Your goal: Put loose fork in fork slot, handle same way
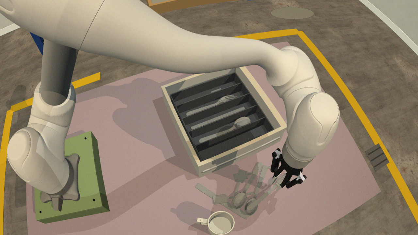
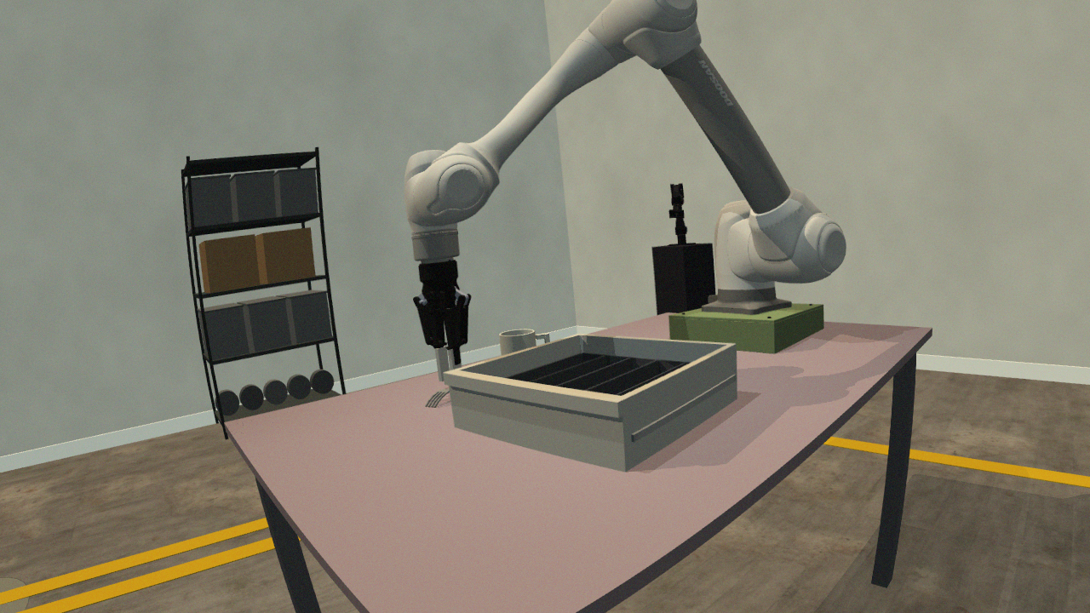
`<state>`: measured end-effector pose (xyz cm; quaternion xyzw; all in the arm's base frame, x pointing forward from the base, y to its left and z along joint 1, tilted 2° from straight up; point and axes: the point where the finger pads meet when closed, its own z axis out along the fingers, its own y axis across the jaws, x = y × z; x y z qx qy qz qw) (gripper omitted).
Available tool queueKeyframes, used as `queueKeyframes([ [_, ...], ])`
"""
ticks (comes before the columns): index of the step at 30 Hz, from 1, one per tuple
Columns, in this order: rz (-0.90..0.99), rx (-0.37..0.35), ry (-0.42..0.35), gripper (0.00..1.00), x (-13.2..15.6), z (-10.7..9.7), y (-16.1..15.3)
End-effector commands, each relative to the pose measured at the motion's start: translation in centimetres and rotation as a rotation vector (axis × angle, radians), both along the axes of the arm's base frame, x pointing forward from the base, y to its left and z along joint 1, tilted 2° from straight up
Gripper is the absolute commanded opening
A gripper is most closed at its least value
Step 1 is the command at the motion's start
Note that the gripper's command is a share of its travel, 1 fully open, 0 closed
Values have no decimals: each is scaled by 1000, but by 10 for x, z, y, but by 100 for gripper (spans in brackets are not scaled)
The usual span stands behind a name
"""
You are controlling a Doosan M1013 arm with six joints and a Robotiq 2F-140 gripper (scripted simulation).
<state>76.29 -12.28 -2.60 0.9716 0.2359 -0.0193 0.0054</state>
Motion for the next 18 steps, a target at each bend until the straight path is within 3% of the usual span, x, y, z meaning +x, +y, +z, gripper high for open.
queueKeyframes([
  [1,-1,4,1,17,-2,-5,1],
  [18,-1,4,1,17,-2,-23,0],
])
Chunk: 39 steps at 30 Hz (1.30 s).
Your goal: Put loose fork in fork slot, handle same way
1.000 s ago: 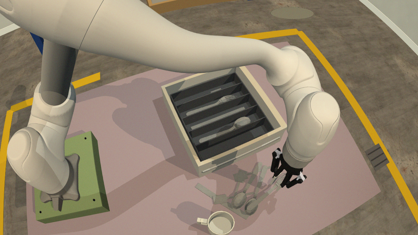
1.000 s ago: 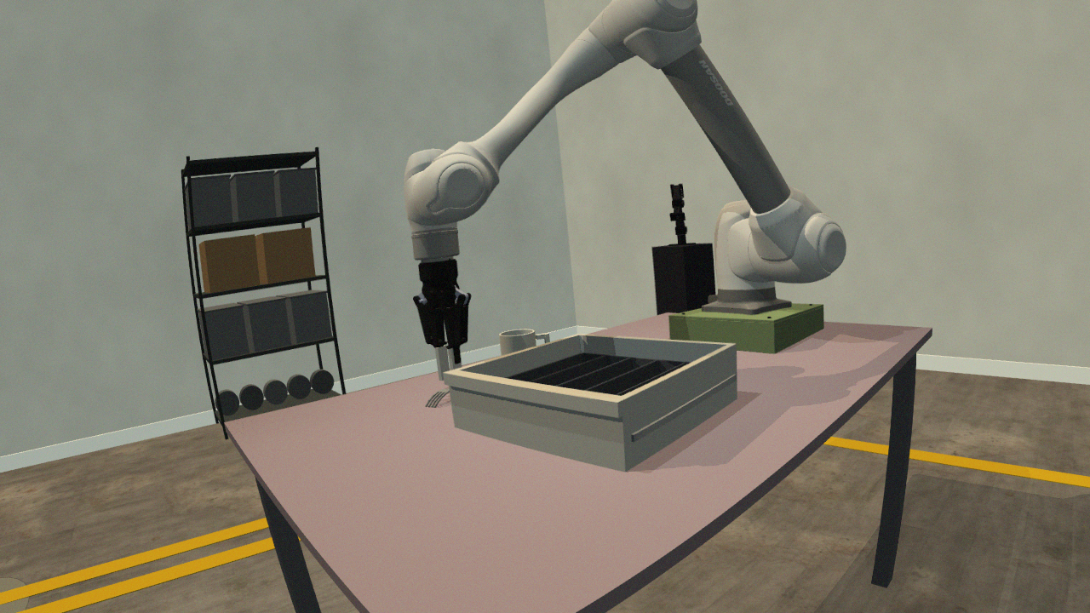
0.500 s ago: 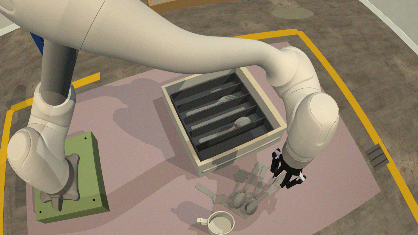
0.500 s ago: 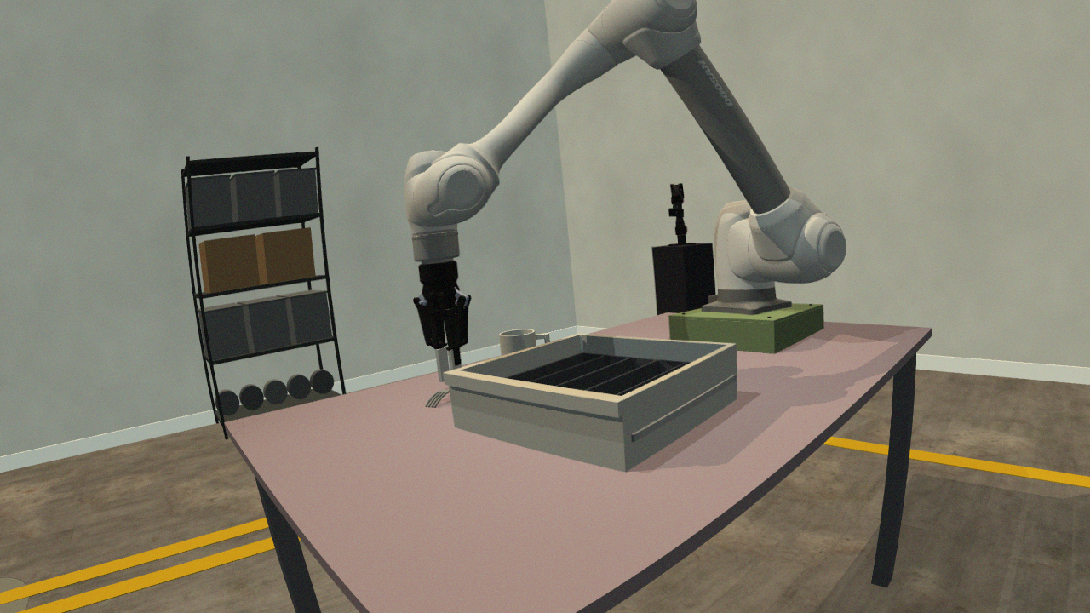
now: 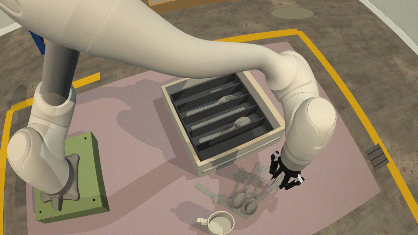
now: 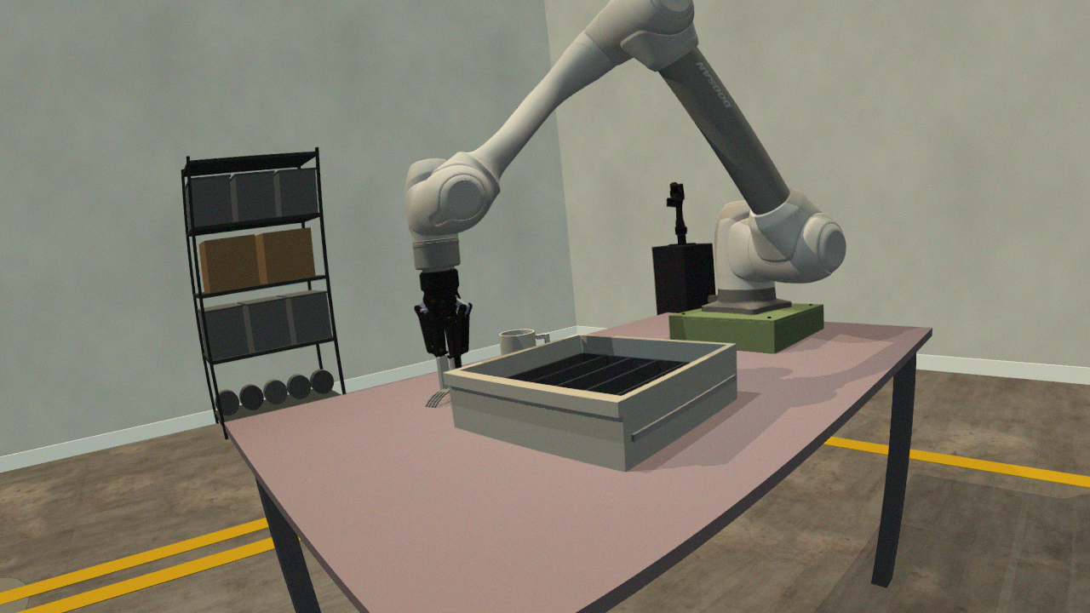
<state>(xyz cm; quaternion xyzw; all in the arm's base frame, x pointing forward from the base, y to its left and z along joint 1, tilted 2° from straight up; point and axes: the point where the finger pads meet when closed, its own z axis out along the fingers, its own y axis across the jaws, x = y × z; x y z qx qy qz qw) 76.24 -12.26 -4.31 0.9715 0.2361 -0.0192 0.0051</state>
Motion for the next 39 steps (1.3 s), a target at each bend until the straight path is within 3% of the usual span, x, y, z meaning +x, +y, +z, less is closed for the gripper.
queueKeyframes([
  [1,-2,3,1,17,-2,-7,0],
  [36,-2,3,1,17,-2,-14,0],
  [37,-2,3,1,2,-2,-14,0],
  [39,-2,3,1,2,-2,-14,0],
])
